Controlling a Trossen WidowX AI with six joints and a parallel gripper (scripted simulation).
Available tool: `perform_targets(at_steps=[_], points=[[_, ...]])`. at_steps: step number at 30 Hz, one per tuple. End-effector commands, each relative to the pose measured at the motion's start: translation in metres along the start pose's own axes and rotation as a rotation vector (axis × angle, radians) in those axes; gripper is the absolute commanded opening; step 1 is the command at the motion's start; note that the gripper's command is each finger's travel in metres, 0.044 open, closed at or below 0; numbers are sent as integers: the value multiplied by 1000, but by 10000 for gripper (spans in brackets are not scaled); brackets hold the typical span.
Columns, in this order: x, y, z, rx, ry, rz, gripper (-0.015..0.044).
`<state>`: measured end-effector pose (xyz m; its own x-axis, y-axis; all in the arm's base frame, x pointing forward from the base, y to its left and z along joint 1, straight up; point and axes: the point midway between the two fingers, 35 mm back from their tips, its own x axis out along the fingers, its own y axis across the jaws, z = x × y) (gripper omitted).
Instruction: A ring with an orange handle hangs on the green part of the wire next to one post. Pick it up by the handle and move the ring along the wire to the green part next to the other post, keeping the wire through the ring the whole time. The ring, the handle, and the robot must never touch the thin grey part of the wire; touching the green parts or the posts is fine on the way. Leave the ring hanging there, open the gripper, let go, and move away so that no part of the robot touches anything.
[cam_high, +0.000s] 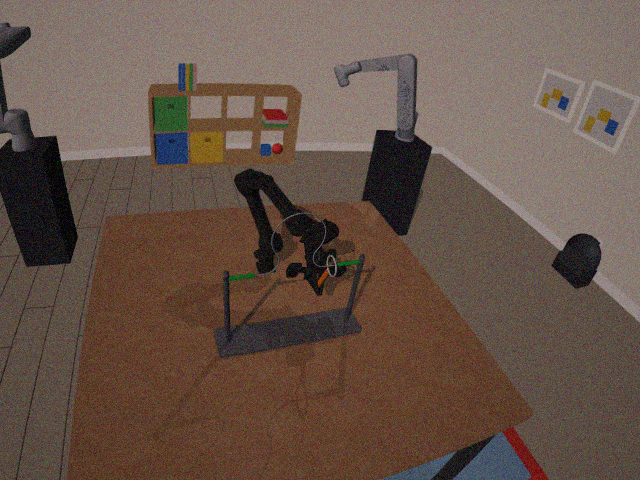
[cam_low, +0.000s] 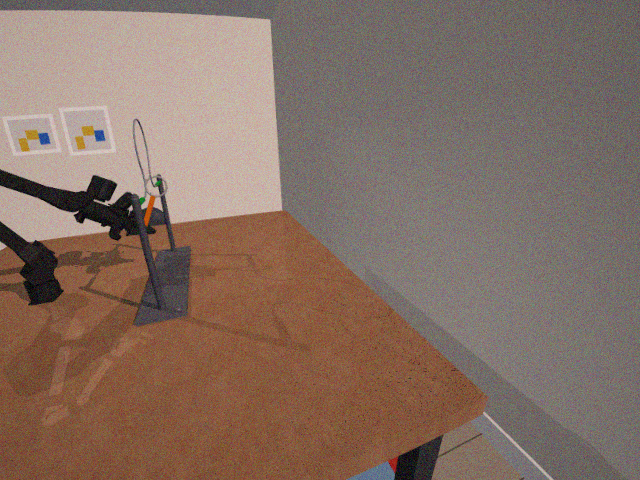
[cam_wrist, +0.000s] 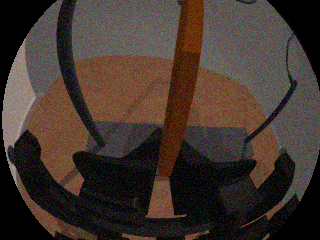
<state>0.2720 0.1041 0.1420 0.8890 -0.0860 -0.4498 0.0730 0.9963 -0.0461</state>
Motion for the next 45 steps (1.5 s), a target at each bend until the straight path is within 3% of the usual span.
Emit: perform_targets(at_steps=[1, 45], points=[[-1, 4, 1, 8, -2, 1, -150], [-1, 42, -6, 13, -9, 2, -150]])
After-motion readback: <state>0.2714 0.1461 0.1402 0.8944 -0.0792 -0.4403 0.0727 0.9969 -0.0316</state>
